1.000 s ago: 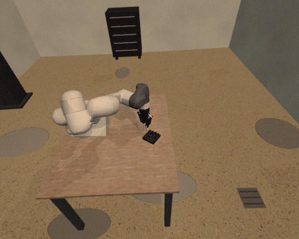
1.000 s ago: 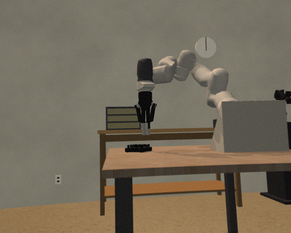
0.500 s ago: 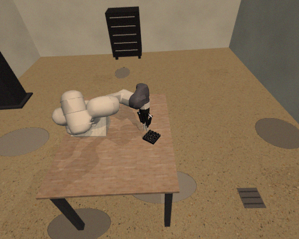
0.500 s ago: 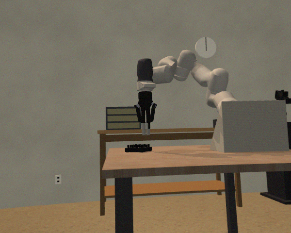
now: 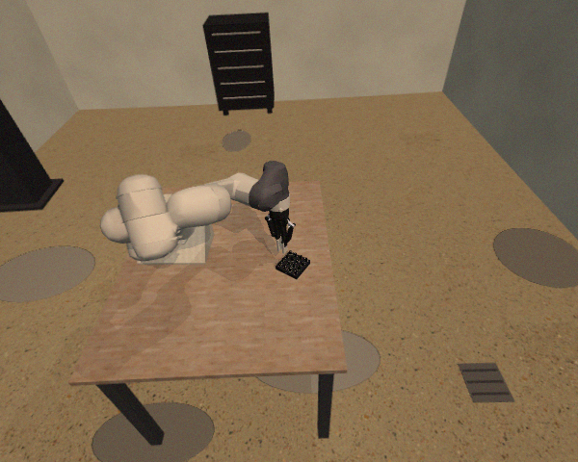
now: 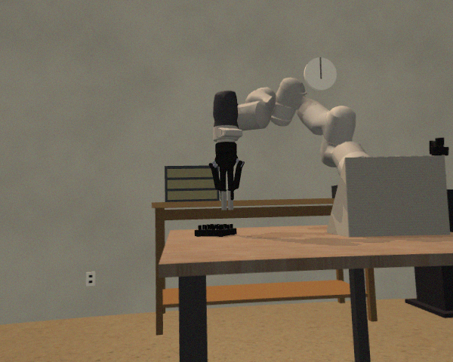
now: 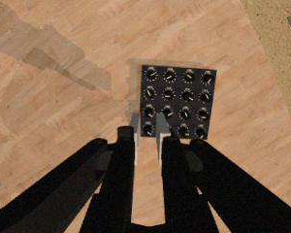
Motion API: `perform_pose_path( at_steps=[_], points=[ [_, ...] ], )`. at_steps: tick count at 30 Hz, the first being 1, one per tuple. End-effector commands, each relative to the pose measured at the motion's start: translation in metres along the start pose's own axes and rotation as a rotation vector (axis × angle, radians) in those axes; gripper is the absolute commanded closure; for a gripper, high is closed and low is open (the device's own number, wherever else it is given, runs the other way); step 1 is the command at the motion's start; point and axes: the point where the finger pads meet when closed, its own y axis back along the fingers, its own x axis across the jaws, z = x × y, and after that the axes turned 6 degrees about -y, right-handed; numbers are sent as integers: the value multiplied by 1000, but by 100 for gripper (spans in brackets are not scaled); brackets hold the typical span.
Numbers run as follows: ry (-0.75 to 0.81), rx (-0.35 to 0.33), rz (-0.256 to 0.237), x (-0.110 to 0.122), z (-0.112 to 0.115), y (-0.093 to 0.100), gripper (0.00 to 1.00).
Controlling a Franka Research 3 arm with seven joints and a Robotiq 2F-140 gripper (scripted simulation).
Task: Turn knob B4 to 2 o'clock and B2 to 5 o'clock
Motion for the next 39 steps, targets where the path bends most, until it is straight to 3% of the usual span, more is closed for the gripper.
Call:
perform_pose_path(
  at_steps=[1, 20, 39],
  points=[
    [4, 0, -2, 0, 0, 1, 88],
    [1, -3, -1, 0, 0, -5, 88],
    [1, -3, -1, 1, 0, -28, 88]
  ],
)
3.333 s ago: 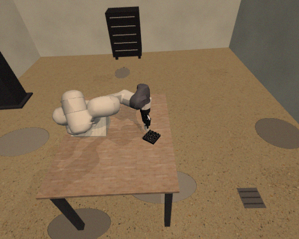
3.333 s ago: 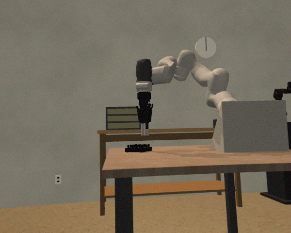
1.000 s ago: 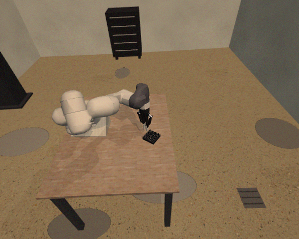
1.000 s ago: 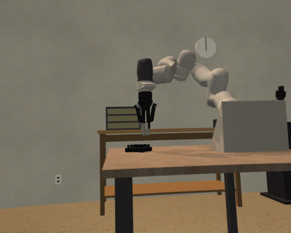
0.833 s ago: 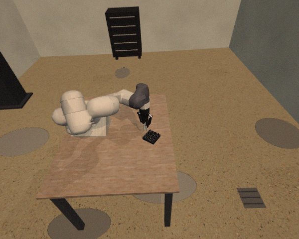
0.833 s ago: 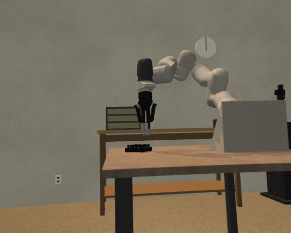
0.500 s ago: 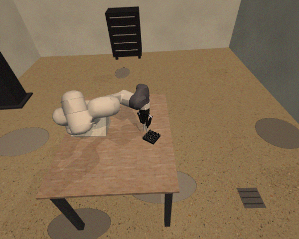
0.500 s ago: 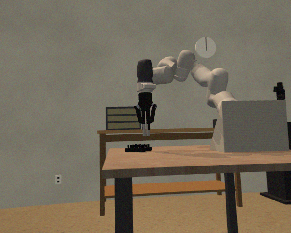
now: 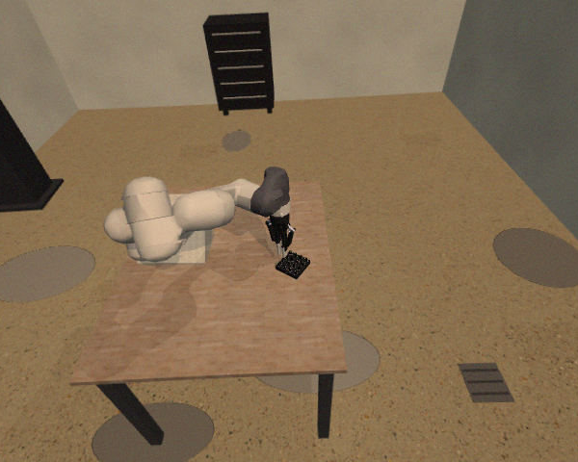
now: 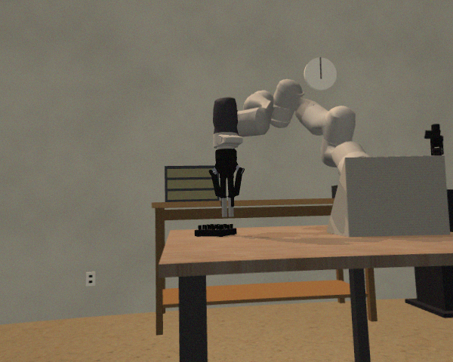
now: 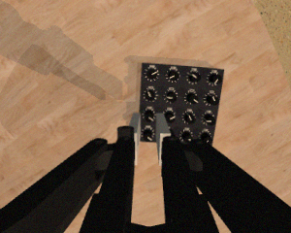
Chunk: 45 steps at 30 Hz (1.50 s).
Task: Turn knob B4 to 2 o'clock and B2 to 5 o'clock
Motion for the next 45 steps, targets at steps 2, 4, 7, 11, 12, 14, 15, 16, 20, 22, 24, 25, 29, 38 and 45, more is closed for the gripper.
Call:
perform_pose_path(
  at_steps=[2, 4, 7, 11, 12, 14, 15, 16, 20, 22, 24, 25, 29, 38, 45],
  points=[
    [-7, 4, 2, 1, -1, -7, 88],
    [-7, 4, 2, 1, -1, -9, 88],
    [-7, 4, 2, 1, -1, -12, 88],
    [-7, 4, 2, 1, -1, -16, 88],
    [-7, 4, 2, 1, -1, -17, 88],
    [-7, 4, 2, 1, -1, -17, 88],
    [-7, 4, 2, 1, -1, -17, 88],
    [-7, 4, 2, 1, -1, -18, 88],
    [-7, 4, 2, 1, -1, -20, 88],
    [-7, 4, 2, 1, -1, -20, 88],
    [-7, 4, 2, 1, -1, -20, 88],
    [-7, 4, 2, 1, -1, -20, 88],
    [-7, 4, 2, 1, -1, -20, 88],
    [-7, 4, 2, 1, -1, -20, 88],
    [-7, 4, 2, 1, -1, -20, 88]
  ],
)
